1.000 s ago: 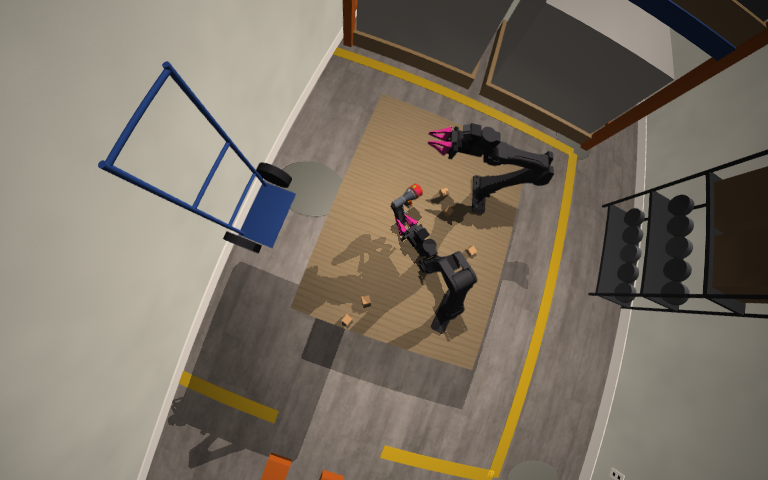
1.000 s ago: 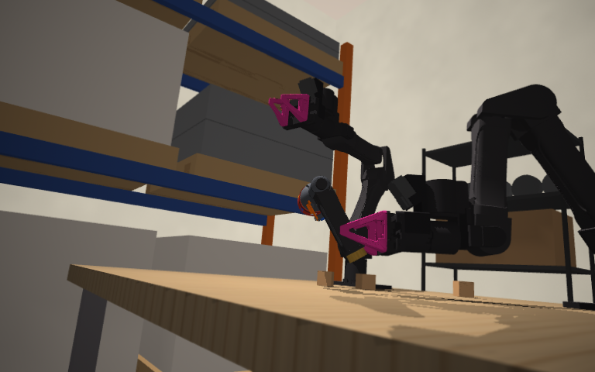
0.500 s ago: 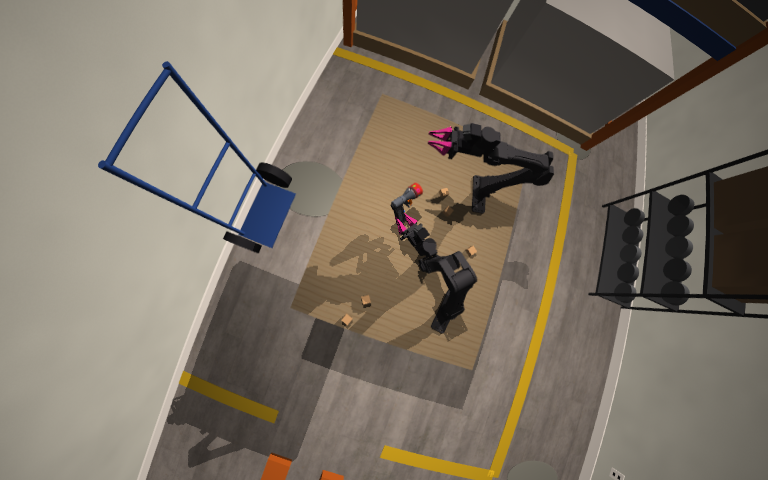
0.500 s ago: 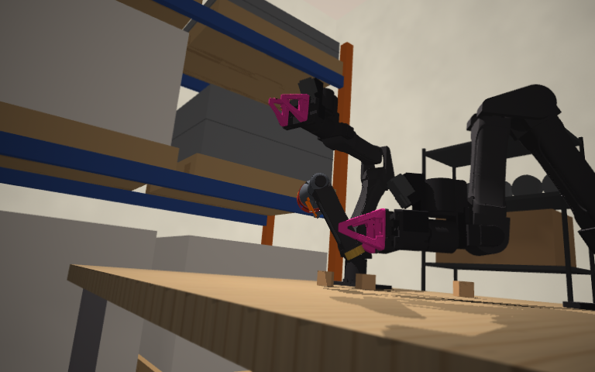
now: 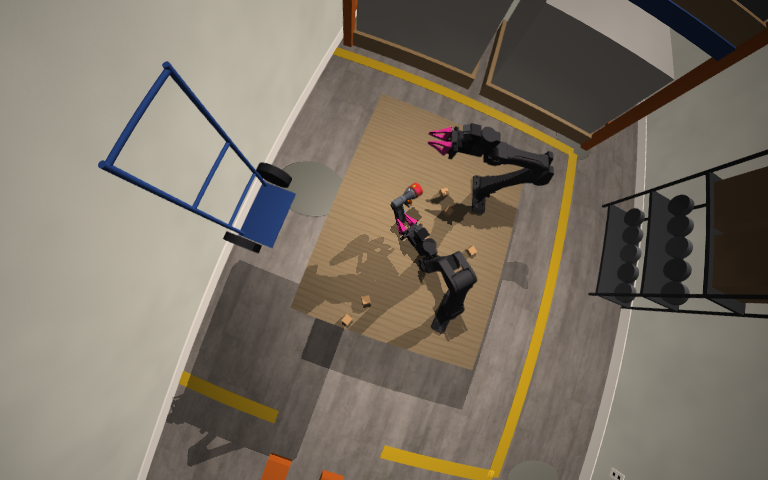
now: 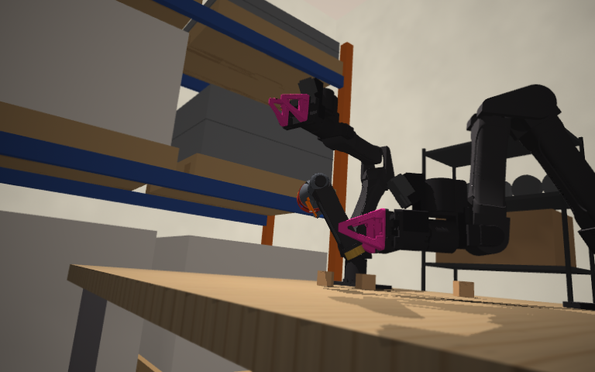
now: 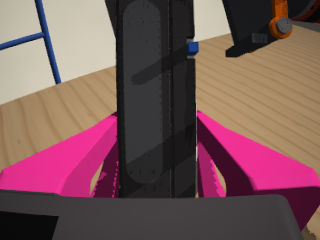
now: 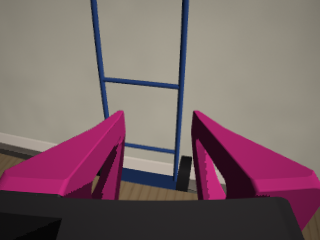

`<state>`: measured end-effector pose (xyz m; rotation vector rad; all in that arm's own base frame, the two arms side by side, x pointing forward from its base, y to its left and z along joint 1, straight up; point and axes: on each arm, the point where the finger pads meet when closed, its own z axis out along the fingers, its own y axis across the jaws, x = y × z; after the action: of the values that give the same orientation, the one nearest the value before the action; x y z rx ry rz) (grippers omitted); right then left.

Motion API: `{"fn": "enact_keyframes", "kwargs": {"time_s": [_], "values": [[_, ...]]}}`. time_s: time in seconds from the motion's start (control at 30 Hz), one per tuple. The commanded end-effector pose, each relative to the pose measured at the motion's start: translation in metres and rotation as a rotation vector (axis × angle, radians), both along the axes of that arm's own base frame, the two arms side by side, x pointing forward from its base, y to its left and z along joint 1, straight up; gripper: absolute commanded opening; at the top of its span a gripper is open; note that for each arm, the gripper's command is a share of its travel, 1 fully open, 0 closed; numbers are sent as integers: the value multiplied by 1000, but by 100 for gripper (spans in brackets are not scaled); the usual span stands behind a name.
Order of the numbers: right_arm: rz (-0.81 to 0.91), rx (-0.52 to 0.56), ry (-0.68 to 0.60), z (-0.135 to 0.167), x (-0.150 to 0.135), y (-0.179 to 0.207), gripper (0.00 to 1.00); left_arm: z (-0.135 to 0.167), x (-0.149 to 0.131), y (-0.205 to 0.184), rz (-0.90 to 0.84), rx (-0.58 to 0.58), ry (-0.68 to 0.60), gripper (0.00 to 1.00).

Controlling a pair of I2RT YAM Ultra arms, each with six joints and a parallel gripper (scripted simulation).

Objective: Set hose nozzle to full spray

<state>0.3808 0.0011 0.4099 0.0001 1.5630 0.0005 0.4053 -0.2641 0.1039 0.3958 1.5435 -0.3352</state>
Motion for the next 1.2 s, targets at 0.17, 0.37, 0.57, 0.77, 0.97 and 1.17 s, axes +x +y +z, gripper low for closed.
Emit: {"fn": "enact_keyframes", "kwargs": {"time_s": [0.17, 0.37, 0.57, 0.77, 0.97, 1.17], "values": [[-2, -5, -62, 28, 0, 0, 37, 45, 11, -2, 11, -113, -123, 35], [-2, -5, -62, 28, 0, 0, 37, 41, 11, -1, 11, -107, -116, 35], [-2, -5, -62, 28, 0, 0, 37, 37, 10, 0, 12, -101, -107, 35], [-2, -5, -62, 28, 0, 0, 37, 61, 9, 2, 13, -130, -147, 35], [-2, -5, -62, 28, 0, 0, 37, 39, -2, 10, 14, -92, -96, 35], [-2, -5, -62, 28, 0, 0, 37, 51, 3, 7, 14, -112, -124, 35]]}}
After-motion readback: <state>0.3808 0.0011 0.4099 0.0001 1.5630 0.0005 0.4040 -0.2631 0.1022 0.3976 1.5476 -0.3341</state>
